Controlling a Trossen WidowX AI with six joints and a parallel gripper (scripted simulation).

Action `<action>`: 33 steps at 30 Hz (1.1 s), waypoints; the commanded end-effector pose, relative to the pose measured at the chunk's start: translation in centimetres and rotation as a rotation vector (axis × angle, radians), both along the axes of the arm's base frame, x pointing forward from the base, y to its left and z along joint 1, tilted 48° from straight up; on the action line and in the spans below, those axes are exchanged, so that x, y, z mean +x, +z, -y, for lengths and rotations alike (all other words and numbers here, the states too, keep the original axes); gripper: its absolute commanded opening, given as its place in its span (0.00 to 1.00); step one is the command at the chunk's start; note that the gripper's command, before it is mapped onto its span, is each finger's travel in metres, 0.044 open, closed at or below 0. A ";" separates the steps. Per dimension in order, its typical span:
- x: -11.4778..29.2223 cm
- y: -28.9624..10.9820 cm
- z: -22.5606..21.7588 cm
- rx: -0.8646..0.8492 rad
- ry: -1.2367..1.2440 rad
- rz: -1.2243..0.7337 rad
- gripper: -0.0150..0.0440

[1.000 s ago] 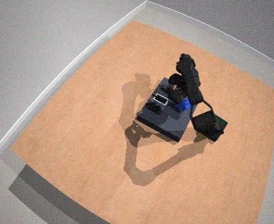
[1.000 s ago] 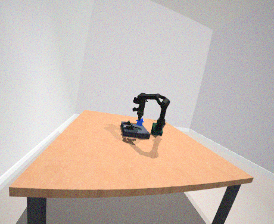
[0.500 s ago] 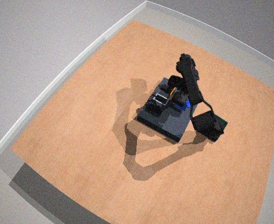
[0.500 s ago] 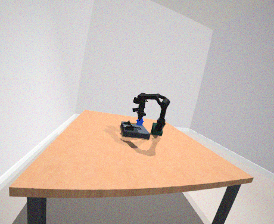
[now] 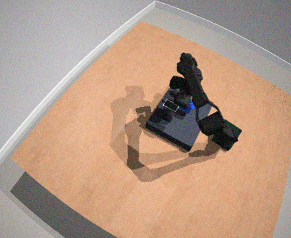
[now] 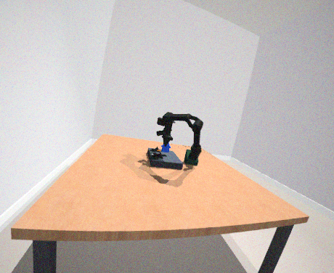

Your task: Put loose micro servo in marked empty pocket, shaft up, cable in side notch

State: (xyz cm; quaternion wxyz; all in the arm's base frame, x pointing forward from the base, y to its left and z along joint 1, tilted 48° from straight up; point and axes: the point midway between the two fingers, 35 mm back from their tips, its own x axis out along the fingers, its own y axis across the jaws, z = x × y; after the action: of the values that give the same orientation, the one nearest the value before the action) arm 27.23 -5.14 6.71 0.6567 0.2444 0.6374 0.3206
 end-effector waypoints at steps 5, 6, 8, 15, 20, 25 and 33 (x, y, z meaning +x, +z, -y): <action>3.7 0.3 -0.2 0.002 -0.006 0.002 0.25; 4.1 0.3 -0.3 0.002 -0.006 0.003 0.25; 4.8 0.4 -0.3 0.002 -0.006 0.003 0.25; 6.8 0.6 -0.5 0.002 -0.006 0.004 0.25; 6.8 0.5 -0.6 0.002 -0.006 0.004 0.25; 6.8 0.0 -1.1 0.003 -0.006 0.004 0.25; 6.8 -0.7 -2.0 0.003 -0.006 0.004 0.25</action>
State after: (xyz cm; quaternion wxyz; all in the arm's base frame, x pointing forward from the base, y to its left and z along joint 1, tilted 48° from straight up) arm 34.13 -3.55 6.34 0.6601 0.2424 0.6339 0.3220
